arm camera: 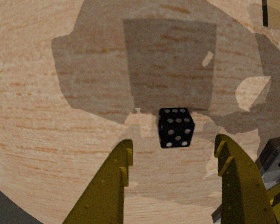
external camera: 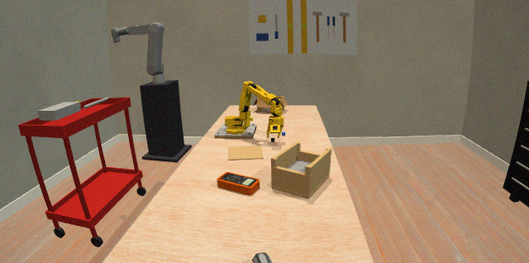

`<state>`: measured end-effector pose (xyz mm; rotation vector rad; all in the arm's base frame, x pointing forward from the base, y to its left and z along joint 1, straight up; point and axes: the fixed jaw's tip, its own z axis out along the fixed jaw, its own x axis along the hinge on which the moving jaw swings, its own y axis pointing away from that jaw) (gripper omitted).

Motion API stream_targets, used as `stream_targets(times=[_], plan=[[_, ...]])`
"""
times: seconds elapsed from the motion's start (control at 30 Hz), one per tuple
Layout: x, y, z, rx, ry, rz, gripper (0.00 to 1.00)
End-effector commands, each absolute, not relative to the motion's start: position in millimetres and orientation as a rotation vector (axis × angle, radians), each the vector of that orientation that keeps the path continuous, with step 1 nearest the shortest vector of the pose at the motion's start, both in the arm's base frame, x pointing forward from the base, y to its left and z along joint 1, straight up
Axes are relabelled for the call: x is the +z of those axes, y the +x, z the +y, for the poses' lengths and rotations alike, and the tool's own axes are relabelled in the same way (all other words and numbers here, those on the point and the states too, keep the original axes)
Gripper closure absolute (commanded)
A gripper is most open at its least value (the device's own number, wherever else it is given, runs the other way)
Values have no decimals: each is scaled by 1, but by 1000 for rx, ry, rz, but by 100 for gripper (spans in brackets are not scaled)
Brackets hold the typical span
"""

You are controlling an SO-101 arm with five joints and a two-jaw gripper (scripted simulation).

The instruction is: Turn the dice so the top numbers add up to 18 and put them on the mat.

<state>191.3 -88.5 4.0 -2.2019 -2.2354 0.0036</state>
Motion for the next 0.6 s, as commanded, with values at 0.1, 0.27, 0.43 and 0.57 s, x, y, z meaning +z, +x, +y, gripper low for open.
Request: stream_targets(times=[0.1,0.27,0.43,0.57], plan=[[-7,188,-89,9,-2211,-2207,75],[-11,188,-88,9,-2211,-2207,75],[-13,187,-88,9,-2211,-2207,75],[-13,187,-88,9,-2211,-2207,75]])
